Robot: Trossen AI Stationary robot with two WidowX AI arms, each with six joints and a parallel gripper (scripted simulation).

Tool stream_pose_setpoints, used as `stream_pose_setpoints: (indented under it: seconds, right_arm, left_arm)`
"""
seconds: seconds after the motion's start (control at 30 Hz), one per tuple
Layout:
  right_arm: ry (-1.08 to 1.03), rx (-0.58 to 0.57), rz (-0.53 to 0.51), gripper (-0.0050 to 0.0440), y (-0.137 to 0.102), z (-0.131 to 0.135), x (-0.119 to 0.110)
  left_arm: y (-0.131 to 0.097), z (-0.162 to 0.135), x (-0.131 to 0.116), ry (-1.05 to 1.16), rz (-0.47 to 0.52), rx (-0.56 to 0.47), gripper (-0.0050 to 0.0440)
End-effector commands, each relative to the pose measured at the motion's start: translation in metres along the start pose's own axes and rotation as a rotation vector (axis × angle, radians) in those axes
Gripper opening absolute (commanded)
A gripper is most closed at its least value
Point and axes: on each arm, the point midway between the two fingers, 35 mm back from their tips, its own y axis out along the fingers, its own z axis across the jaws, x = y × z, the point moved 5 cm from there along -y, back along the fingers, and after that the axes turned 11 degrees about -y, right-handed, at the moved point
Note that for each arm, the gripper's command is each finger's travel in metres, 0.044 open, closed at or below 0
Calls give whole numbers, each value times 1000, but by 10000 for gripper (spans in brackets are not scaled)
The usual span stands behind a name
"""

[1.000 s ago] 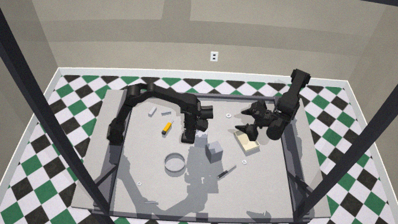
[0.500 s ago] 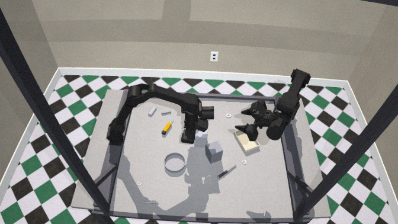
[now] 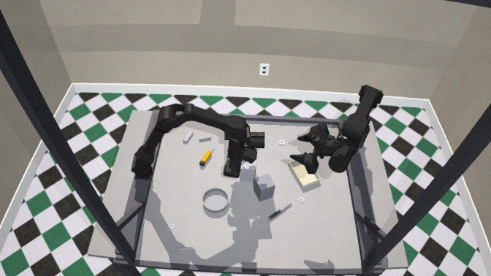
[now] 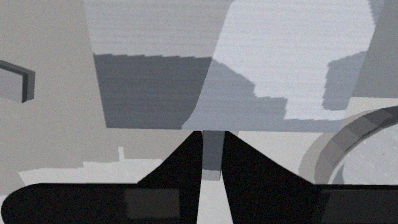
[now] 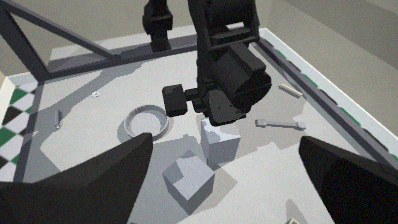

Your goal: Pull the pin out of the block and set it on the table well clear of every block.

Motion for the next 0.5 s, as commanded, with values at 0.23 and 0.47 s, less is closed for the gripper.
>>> stream_pose_setpoints:
  seconds: [0.23,0.47]
  right_arm:
    - [25,24,13,400,0,-11,10]
    - [12,44,48,400,14,-19,12]
  left_arm:
    - [-12,1,-3,-4,-37,2,6]
    - [-9,4,-8,-3,-36,3,6]
